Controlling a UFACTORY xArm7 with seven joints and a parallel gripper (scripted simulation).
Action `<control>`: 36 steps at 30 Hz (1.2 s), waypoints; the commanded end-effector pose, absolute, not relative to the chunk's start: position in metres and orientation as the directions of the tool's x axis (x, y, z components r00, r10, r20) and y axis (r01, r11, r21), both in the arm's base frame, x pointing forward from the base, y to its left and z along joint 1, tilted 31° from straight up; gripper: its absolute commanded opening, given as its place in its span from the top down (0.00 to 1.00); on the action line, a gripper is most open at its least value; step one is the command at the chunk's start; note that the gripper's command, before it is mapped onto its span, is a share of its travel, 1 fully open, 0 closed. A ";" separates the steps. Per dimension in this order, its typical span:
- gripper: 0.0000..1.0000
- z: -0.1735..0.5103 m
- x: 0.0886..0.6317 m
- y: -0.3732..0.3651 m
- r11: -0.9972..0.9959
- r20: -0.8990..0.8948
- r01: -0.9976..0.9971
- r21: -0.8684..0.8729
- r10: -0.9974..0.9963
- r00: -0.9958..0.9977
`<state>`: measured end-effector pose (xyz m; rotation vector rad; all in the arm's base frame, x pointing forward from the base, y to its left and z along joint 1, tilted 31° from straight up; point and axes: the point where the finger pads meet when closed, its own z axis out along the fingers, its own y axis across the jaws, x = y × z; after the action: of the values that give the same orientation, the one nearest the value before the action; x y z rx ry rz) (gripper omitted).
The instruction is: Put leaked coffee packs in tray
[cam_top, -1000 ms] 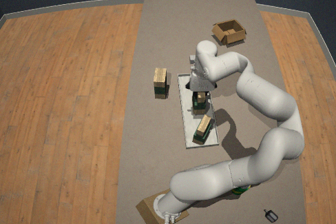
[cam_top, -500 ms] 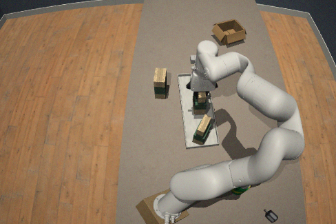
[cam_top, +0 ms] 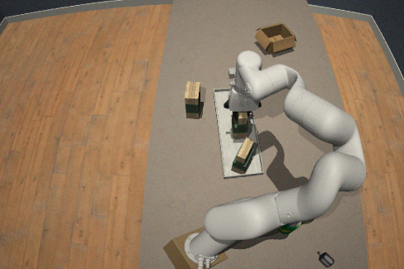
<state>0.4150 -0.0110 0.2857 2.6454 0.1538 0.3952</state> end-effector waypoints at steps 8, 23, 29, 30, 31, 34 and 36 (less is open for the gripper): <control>0.73 0.272 0.421 -0.018 -0.889 0.254 0.042 0.456 0.175 0.951; 0.73 0.255 0.427 -0.026 -0.889 0.254 0.042 0.456 0.175 0.951; 0.73 0.254 0.428 -0.026 -0.889 0.254 0.042 0.456 0.175 0.951; 0.73 0.254 0.428 -0.026 -0.889 0.254 0.042 0.456 0.175 0.951; 0.73 0.254 0.428 -0.026 -0.889 0.254 0.042 0.456 0.175 0.951; 0.73 0.254 0.428 -0.026 -0.889 0.254 0.042 0.456 0.175 0.951; 0.73 0.254 0.428 -0.026 -0.889 0.254 0.042 0.456 0.175 0.951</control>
<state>0.4267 -0.0273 0.2529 2.6455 0.1537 0.3954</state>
